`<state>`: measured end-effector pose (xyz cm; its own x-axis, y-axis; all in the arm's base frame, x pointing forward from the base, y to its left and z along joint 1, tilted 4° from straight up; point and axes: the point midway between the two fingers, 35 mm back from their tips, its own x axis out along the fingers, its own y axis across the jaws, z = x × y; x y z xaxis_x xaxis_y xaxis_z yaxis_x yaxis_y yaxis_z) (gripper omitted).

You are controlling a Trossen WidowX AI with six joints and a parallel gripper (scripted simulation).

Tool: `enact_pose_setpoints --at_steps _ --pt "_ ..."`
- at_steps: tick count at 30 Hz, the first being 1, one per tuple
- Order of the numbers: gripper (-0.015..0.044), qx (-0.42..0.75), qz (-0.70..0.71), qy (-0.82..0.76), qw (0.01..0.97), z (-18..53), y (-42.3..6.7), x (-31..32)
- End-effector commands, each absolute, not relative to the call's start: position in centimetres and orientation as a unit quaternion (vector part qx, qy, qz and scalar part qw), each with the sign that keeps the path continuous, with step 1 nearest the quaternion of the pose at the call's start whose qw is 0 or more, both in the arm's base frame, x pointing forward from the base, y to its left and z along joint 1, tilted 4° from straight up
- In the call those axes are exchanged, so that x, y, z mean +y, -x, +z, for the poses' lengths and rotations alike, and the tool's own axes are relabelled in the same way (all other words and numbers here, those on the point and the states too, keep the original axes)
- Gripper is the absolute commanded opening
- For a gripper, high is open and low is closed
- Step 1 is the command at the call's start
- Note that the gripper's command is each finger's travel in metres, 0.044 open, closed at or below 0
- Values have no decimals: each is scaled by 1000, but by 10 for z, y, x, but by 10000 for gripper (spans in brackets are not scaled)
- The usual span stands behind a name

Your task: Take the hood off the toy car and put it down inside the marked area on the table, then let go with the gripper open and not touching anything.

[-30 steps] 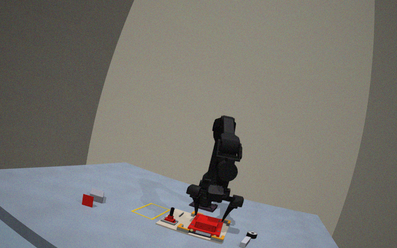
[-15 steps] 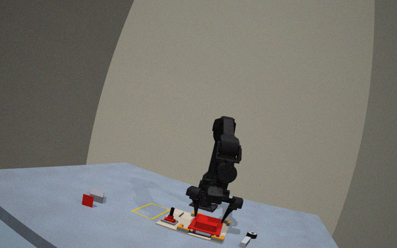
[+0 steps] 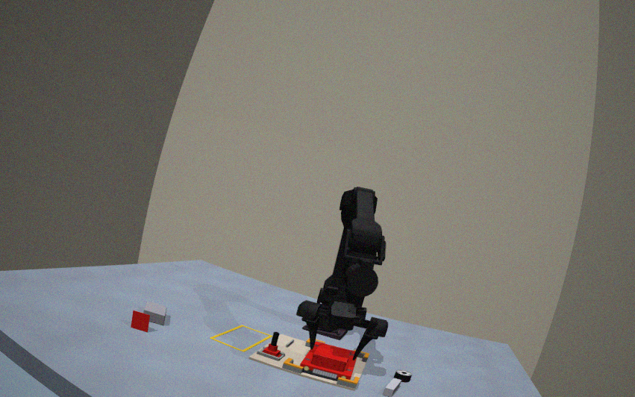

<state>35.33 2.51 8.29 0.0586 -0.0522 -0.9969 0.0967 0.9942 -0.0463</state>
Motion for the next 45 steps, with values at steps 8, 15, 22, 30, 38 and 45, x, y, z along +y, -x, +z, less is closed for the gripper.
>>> enact_pose_setpoints --at_steps 8,15,22,30,38,45 --pt "440 687 -51 -14 725 75 -353 24" --pt "440 687 -51 -14 725 71 -353 24" --pt "361 684 -51 -16 727 74 -354 25" --pt "288 684 -51 -16 727 74 -354 25" --pt "117 684 -51 -16 727 76 -354 25" --pt "0 684 -51 -16 727 81 -353 25"
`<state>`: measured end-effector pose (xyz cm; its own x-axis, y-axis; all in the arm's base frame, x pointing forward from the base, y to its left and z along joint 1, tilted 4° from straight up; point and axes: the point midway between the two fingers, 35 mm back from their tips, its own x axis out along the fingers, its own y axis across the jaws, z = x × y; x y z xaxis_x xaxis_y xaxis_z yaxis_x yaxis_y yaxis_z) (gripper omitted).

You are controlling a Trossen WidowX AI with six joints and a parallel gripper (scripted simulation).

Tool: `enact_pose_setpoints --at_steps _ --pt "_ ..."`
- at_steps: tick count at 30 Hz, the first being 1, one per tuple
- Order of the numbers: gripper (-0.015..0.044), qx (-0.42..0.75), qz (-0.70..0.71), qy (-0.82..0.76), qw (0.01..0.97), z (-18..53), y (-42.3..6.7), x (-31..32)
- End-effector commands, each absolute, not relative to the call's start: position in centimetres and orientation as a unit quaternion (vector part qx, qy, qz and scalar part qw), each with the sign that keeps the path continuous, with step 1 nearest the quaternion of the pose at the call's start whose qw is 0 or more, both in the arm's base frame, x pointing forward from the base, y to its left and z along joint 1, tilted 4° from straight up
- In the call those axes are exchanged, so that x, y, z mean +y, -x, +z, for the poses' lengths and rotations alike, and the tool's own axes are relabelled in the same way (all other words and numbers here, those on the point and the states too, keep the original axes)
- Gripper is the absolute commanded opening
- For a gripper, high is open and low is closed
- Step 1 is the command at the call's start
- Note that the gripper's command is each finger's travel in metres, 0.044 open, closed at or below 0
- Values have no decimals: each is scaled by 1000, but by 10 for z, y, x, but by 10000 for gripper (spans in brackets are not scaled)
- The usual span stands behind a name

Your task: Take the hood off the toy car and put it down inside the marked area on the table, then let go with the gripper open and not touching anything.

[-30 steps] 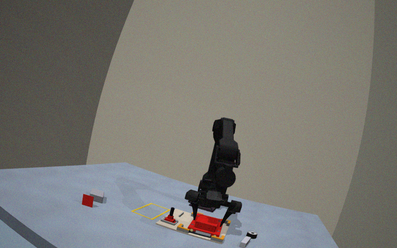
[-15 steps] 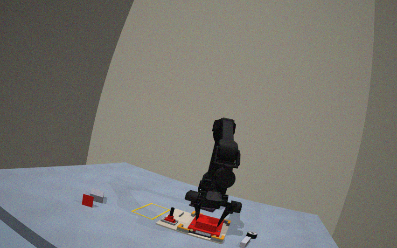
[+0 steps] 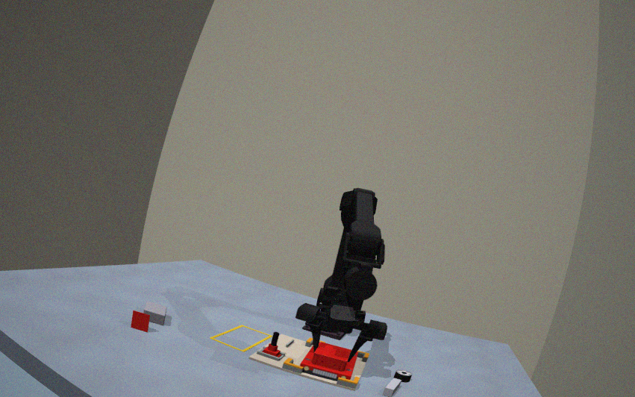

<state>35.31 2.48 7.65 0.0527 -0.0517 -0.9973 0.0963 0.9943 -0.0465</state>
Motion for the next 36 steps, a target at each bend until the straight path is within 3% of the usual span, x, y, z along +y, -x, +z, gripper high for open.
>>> enact_pose_setpoints --at_steps 1,36 --pt "0 684 -51 -16 727 81 -353 25" --pt "0 685 -51 -17 727 105 -352 27"
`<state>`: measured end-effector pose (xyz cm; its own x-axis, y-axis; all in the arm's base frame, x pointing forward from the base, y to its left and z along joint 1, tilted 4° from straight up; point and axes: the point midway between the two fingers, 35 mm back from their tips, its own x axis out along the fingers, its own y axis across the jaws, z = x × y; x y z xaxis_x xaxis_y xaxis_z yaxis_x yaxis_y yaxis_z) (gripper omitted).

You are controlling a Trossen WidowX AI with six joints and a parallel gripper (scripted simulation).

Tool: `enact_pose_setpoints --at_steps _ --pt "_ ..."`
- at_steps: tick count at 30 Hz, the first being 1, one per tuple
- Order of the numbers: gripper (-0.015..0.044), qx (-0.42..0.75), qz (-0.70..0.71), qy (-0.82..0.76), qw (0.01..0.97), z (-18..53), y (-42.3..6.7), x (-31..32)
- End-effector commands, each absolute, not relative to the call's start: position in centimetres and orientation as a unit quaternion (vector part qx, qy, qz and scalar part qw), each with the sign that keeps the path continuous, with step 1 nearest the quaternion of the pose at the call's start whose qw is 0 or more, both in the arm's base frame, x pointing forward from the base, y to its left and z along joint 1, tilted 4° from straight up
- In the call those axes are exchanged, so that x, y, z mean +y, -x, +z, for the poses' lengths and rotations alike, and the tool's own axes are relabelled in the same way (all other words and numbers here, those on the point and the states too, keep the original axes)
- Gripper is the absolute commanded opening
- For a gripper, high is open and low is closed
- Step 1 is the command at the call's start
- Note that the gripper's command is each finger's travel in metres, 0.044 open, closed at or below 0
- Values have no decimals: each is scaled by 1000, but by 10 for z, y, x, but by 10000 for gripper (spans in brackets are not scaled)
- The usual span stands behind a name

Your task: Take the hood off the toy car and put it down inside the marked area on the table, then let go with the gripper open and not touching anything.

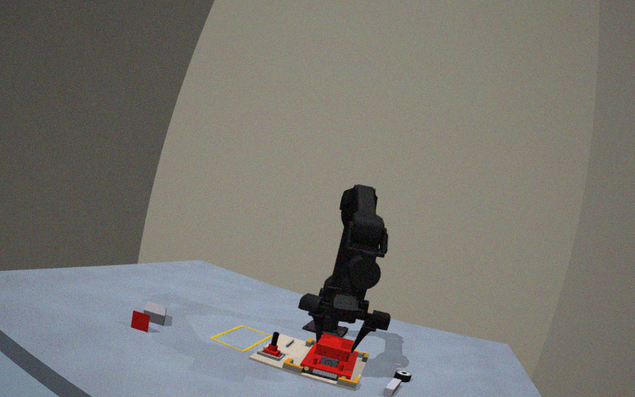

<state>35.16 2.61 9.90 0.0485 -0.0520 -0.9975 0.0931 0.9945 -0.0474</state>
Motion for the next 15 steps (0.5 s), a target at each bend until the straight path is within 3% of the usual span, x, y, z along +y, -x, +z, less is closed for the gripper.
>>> enact_pose_setpoints --at_steps 1,15 --pt "0 685 -51 -17 727 107 -352 27" --pt "0 685 -51 -17 727 146 -350 29"
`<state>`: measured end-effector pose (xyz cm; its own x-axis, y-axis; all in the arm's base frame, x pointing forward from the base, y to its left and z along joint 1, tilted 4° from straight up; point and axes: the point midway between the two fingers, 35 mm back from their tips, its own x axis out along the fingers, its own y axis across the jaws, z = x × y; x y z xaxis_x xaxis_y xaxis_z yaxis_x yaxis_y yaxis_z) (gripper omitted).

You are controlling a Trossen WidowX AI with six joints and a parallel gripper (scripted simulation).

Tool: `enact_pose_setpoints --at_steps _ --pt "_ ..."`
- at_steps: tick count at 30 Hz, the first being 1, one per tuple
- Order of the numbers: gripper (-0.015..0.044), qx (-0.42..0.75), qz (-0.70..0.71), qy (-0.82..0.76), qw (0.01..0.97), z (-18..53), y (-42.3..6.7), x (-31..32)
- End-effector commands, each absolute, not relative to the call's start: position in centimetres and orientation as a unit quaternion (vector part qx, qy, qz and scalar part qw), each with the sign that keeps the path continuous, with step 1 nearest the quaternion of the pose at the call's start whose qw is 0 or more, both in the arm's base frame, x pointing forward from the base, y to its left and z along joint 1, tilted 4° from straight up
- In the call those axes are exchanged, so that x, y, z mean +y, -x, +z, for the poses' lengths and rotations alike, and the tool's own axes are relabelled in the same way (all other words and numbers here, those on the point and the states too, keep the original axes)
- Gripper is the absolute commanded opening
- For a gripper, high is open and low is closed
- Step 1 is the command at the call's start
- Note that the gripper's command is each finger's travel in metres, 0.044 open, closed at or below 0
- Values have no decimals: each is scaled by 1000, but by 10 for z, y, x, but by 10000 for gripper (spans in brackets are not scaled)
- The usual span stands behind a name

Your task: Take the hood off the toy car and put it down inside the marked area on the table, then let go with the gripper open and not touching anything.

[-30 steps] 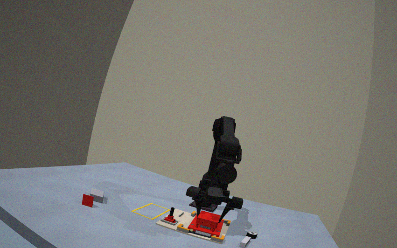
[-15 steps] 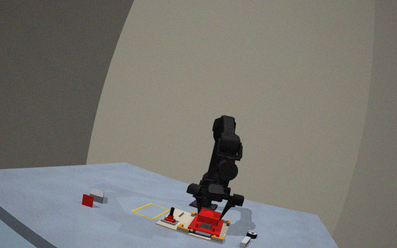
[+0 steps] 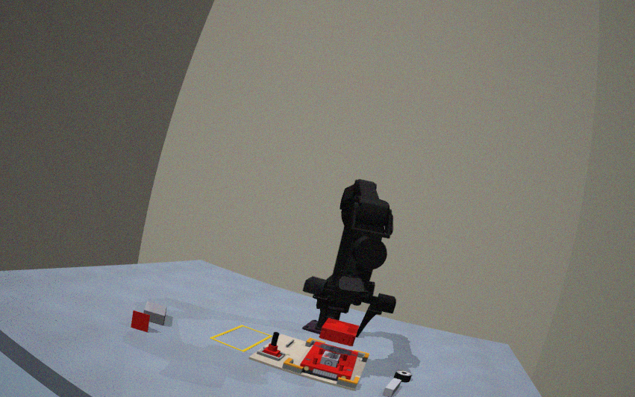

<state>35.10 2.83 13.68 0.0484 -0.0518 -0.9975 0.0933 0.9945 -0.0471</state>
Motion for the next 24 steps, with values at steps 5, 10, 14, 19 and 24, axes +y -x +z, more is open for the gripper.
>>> enact_pose_setpoints --at_steps 5,10,14,19,24 --pt "0 686 -51 -18 726 138 -351 15" --pt "0 683 -51 -21 728 140 -350 -3" --pt "0 683 -52 -20 728 141 -347 -18" --pt "0 683 -52 -20 728 143 -343 -37" --pt "0 683 -59 -22 728 145 -338 -56"
